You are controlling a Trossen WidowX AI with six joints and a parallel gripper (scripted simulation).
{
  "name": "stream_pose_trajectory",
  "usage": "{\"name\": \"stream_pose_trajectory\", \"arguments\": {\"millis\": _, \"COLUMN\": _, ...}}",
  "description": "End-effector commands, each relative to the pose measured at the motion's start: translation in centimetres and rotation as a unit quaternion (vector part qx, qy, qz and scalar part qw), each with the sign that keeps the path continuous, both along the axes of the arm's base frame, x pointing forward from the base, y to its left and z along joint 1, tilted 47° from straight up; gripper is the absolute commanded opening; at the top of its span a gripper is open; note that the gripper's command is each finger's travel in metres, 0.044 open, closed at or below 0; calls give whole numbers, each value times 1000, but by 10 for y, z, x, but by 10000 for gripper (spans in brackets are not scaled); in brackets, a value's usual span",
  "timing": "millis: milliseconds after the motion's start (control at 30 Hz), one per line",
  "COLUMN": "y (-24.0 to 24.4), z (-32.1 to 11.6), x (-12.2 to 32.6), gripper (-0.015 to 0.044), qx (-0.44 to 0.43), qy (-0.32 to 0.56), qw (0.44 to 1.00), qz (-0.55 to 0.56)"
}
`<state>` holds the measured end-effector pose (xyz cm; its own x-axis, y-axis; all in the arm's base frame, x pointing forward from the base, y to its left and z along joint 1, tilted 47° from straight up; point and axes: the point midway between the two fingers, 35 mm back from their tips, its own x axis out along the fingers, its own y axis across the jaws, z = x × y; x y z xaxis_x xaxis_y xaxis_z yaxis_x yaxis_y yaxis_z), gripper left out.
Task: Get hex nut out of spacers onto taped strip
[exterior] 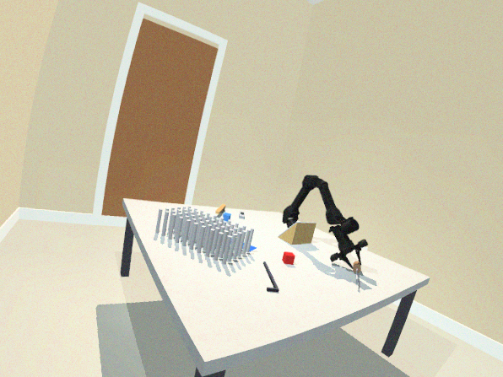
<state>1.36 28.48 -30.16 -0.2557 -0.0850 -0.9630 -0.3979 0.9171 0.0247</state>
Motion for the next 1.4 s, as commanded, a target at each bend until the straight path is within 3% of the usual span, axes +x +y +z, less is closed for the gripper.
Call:
{"name": "stream_pose_trajectory", "arguments": {"millis": 0, "y": -5, "z": -1, "x": 0, "gripper": 0, "qx": -1, "qy": 0, "qw": 1000, "qz": 0}}
{"name": "stream_pose_trajectory", "arguments": {"millis": 567, "y": 3, "z": 2, "x": 0, "gripper": 440, "qx": 2, "qy": 0, "qw": 1000, "qz": 0}}
{"name": "stream_pose_trajectory", "arguments": {"millis": 767, "y": 55, "z": 51, "x": -1, "gripper": 440, "qx": 10, "qy": 5, "qw": 1000, "qz": -1}}
{"name": "stream_pose_trajectory", "arguments": {"millis": 1367, "y": 55, "z": 51, "x": -1, "gripper": 440, "qx": 10, "qy": 5, "qw": 1000, "qz": -1}}
